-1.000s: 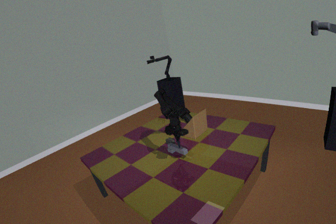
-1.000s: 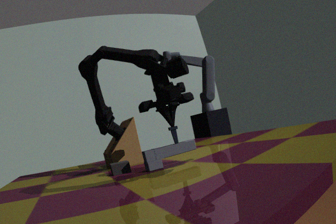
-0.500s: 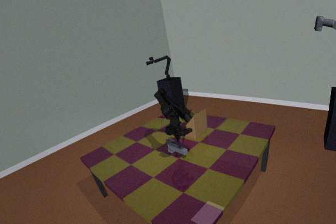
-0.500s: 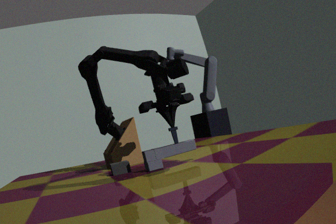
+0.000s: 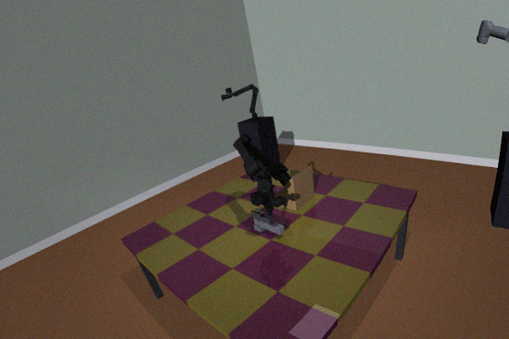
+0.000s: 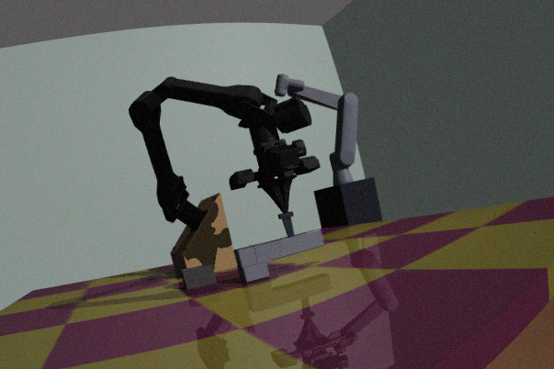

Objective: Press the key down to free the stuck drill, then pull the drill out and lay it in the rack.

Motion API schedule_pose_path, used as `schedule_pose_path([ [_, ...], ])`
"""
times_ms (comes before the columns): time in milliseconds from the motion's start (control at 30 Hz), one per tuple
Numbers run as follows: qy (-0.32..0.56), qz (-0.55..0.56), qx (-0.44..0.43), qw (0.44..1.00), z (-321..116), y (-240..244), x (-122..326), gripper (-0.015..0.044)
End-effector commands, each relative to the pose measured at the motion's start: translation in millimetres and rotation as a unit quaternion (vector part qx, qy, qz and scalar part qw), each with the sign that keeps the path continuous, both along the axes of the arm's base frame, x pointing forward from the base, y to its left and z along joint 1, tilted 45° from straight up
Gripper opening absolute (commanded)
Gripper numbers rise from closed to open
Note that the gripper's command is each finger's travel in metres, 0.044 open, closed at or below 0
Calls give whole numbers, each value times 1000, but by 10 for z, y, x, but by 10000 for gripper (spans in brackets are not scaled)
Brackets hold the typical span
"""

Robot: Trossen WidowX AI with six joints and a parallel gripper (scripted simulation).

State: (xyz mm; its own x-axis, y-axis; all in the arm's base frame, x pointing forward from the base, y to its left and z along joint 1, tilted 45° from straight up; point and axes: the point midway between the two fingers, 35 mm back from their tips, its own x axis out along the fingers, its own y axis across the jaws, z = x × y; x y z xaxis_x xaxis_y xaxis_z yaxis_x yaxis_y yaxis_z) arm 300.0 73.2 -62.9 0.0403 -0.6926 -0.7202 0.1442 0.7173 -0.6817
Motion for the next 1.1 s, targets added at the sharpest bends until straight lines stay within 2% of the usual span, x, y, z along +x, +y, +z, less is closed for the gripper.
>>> schedule_pose_path([
  [0,18,-19,-7,1000,-170,-177,-49,0],
  [33,18,-19,-7,1000,-173,-181,-48,0],
  [367,18,-19,-5,1000,384,410,31,263],
  [467,19,-9,-4,1000,315,342,47,341],
  [600,105,81,4,991,387,93,71,440],
  [800,247,240,10,939,513,-379,58,440],
  [1067,408,410,-7,816,679,-1050,-57,440],
])
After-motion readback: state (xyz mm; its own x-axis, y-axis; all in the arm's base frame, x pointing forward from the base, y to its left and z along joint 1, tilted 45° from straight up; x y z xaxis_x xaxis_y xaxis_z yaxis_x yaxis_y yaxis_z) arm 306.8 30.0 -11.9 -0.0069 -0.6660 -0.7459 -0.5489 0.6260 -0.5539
